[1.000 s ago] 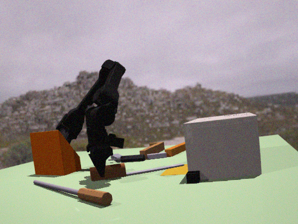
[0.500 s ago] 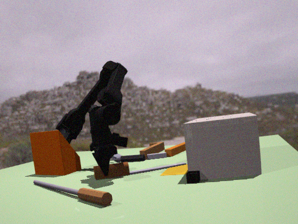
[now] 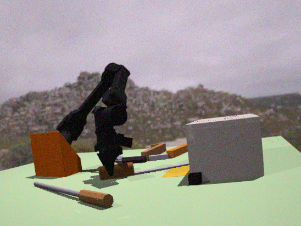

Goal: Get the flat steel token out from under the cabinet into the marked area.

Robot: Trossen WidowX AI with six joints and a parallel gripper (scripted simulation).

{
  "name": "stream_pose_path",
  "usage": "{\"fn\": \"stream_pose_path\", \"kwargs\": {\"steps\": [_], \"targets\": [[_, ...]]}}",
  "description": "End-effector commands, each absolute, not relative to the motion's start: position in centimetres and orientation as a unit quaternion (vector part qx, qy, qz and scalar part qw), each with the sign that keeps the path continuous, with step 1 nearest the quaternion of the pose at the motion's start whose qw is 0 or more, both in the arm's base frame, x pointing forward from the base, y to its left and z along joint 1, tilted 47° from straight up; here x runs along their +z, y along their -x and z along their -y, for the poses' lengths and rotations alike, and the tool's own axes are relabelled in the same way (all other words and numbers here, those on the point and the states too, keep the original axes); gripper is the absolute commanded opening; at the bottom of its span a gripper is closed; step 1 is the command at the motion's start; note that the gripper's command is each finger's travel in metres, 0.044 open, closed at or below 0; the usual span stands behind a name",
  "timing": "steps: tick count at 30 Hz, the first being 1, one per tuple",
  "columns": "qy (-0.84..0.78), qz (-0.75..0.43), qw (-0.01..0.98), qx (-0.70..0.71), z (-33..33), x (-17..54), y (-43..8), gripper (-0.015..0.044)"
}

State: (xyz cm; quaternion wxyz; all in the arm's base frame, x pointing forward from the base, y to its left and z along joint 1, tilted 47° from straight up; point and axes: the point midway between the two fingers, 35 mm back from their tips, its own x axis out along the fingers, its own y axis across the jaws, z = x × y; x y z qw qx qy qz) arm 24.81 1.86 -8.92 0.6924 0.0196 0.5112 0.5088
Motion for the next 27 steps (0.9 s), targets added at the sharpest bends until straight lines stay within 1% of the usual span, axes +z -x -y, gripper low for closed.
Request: {"fn": "stream_pose_path", "kwargs": {"steps": [1,27], "targets": [[-0.020,-0.509,0.695,0.508,-2.2,-8.4,-25.0,0.0000],[-0.021,-0.509,0.694,0.509,-4.3,-6.3,-25.3,0.0000]]}}
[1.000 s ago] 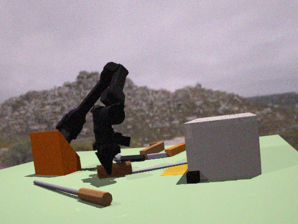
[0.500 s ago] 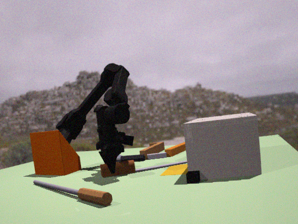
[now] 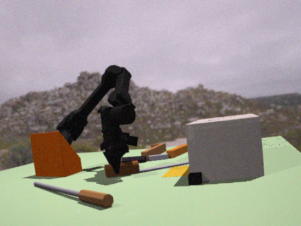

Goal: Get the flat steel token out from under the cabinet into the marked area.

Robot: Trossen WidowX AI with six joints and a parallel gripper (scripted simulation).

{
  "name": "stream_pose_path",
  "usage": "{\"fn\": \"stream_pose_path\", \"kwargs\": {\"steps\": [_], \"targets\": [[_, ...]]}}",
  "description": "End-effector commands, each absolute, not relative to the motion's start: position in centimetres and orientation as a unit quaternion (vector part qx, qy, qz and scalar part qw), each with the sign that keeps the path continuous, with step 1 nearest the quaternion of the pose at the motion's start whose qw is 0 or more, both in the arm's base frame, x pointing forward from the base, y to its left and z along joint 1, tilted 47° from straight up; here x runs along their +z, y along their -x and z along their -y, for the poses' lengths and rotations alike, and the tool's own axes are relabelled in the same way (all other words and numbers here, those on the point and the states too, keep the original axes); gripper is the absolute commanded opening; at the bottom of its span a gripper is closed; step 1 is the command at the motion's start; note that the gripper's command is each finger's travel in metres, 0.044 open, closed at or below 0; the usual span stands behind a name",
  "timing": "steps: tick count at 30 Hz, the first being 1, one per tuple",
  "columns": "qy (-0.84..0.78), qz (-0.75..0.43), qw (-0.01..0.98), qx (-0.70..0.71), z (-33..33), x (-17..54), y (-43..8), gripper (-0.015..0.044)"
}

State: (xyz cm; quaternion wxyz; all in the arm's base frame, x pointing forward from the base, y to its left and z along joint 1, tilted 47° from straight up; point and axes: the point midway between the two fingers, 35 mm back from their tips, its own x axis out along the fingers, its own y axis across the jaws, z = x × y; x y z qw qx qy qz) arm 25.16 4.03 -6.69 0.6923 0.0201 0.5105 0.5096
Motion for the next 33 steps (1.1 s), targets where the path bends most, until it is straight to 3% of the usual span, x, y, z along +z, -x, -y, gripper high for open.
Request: {"fn": "stream_pose_path", "kwargs": {"steps": [1,33], "targets": [[-0.021,-0.509,0.694,0.509,-4.4,-6.2,-25.3,0.0000],[-0.021,-0.508,0.694,0.509,-6.9,-3.5,-25.4,0.0000]]}}
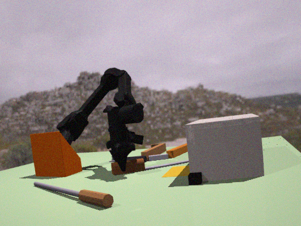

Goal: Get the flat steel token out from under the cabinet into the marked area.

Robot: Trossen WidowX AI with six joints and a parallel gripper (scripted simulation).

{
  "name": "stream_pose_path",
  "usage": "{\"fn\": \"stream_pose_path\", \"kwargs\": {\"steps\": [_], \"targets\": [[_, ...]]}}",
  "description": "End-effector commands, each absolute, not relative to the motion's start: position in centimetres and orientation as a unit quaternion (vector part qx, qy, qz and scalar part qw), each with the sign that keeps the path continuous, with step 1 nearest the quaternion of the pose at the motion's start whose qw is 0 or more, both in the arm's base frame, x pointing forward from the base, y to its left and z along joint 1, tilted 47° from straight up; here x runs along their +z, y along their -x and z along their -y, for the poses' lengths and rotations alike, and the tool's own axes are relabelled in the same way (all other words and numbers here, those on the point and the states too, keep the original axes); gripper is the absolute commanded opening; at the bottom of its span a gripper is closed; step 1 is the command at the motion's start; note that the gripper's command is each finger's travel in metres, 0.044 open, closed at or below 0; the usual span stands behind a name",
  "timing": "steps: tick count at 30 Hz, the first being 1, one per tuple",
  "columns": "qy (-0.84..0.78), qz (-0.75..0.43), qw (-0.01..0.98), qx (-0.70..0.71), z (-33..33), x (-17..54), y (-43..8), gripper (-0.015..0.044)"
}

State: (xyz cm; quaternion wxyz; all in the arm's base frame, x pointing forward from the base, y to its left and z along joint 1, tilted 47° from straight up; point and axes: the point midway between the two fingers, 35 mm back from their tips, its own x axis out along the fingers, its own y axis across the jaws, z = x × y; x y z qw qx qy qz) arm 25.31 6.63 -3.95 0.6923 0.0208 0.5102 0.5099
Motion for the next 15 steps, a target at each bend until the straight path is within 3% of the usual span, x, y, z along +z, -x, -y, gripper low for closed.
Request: {"fn": "stream_pose_path", "kwargs": {"steps": [1,15], "targets": [[-0.021,-0.508,0.694,0.509,-7.0,-3.4,-25.4,0.0000],[-0.022,-0.508,0.694,0.509,-8.0,-2.3,-25.3,0.0000]]}}
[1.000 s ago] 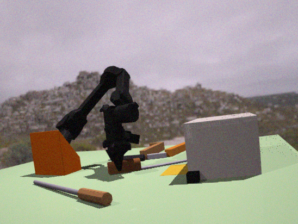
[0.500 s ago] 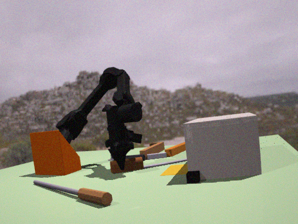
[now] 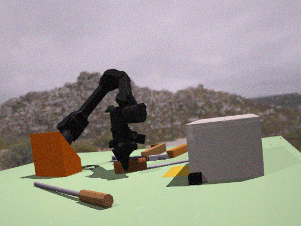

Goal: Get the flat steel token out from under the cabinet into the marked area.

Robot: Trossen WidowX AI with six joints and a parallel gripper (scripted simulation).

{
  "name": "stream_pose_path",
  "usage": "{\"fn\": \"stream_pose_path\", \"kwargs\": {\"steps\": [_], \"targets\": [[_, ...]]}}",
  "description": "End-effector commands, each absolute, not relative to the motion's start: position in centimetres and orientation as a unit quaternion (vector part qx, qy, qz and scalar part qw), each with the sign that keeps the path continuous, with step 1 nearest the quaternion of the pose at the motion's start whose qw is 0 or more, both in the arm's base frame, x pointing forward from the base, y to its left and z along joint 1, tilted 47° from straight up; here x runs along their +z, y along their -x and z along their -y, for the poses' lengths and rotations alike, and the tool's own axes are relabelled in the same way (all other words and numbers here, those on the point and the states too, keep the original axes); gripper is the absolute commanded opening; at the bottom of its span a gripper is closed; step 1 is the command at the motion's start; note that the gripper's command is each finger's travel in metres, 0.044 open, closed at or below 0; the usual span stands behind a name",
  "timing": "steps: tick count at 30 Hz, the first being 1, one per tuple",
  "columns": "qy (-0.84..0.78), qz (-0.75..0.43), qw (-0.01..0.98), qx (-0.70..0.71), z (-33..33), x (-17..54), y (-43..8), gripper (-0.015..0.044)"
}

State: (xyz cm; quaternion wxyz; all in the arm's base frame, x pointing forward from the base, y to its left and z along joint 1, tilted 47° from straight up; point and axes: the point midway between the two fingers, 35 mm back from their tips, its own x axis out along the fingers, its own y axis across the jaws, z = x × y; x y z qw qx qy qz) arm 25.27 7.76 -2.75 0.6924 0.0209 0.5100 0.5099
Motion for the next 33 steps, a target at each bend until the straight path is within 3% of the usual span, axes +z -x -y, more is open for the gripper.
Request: {"fn": "stream_pose_path", "kwargs": {"steps": [1,33], "targets": [[-0.022,-0.508,0.694,0.509,-8.1,-2.2,-25.3,0.0000],[-0.022,-0.508,0.694,0.510,-10.4,0.3,-24.8,0.0000]]}}
